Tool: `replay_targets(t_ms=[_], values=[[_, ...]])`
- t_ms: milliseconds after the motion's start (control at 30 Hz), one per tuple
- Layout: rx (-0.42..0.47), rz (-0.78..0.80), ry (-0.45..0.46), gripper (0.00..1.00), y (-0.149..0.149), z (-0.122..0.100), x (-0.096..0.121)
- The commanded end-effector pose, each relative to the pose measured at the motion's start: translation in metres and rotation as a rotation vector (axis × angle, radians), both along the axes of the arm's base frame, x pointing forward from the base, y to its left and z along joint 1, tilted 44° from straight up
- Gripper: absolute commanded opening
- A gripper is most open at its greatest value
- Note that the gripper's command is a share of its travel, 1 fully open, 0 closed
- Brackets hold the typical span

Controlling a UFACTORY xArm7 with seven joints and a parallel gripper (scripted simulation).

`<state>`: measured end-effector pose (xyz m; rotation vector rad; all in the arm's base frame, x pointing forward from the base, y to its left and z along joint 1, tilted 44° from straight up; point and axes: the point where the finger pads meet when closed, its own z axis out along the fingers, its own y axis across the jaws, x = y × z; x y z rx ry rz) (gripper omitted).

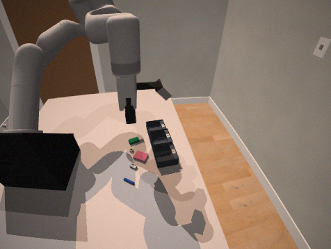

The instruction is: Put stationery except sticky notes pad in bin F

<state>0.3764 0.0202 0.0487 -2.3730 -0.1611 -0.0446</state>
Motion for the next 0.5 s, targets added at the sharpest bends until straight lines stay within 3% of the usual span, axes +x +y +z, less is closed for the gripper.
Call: replay_targets(t_ms=[0, 200, 467], values=[[0.0, -0.011, 0.0, 0.07, -0.003, 0.0, 0.002], [0.0, -0.011, 0.0, 0.07, -0.003, 0.0, 0.002], [0.0, -0.011, -0.001, 0.07, 0.032, -0.034, 0.047]])
